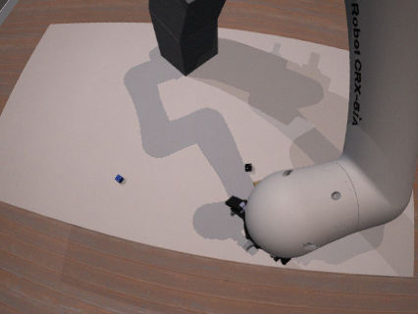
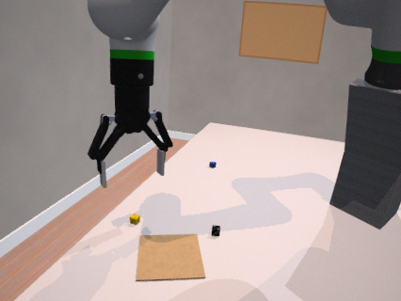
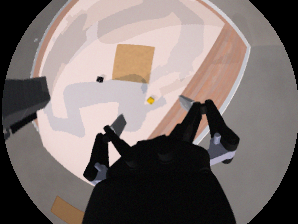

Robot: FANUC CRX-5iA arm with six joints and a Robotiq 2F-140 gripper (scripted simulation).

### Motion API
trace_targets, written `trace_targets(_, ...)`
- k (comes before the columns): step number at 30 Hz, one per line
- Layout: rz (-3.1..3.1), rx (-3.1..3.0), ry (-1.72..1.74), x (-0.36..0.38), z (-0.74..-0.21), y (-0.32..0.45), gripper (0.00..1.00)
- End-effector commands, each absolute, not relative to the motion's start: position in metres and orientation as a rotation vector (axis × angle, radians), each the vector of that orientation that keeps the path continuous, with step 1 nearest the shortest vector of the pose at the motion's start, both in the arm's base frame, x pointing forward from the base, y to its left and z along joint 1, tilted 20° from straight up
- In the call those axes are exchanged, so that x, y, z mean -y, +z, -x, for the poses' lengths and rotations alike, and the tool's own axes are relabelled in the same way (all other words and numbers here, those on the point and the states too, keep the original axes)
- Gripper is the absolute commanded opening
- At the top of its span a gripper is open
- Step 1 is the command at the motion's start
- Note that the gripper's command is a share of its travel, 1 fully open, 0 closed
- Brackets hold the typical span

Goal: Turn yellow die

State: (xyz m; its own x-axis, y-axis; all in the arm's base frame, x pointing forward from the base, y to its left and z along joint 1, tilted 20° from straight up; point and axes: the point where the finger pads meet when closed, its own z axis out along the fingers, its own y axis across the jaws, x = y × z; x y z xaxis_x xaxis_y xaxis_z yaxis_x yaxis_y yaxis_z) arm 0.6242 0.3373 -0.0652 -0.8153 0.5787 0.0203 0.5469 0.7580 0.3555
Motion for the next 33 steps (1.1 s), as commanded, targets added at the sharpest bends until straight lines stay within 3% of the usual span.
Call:
trace_targets(1,-1.074,-2.815,0.523,-0.338,-0.625,-0.067,1.0)
trace_targets(32,-2.291,-2.183,0.554,-0.344,-0.629,-0.087,1.0)
trace_targets(33,-2.291,-2.183,0.554,-0.344,-0.629,-0.087,0.29)
